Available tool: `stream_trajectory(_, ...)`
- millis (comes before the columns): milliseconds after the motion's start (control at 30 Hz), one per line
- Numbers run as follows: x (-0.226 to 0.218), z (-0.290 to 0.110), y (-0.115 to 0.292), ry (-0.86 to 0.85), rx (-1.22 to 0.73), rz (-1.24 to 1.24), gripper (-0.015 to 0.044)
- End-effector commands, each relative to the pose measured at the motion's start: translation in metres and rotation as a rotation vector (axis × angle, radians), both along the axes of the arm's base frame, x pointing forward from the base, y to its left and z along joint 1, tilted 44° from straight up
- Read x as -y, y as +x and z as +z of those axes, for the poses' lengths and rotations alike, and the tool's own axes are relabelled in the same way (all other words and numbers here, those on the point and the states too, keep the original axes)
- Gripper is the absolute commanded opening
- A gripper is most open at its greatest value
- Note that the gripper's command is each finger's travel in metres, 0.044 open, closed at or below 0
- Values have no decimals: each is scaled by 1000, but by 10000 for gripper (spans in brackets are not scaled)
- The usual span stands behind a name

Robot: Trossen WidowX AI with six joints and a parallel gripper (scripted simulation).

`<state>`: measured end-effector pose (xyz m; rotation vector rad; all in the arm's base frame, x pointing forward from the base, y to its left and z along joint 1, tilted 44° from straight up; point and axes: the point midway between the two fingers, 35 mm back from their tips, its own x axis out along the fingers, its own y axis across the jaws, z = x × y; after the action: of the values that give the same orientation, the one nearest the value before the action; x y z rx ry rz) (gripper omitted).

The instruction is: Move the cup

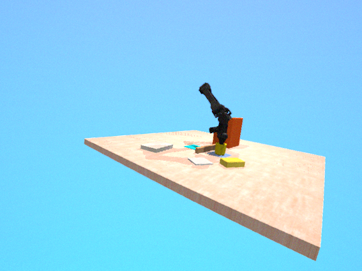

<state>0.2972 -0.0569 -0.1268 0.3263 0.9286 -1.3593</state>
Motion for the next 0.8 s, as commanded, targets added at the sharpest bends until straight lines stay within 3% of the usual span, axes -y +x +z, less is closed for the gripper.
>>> stream_trajectory(0,7,-6,-6,-7,-17,2,167)
stream_trajectory(300,7,-6,-6,-7,-17,2,167)
stream_trajectory(767,6,-5,-4,-2,-8,-2,73)
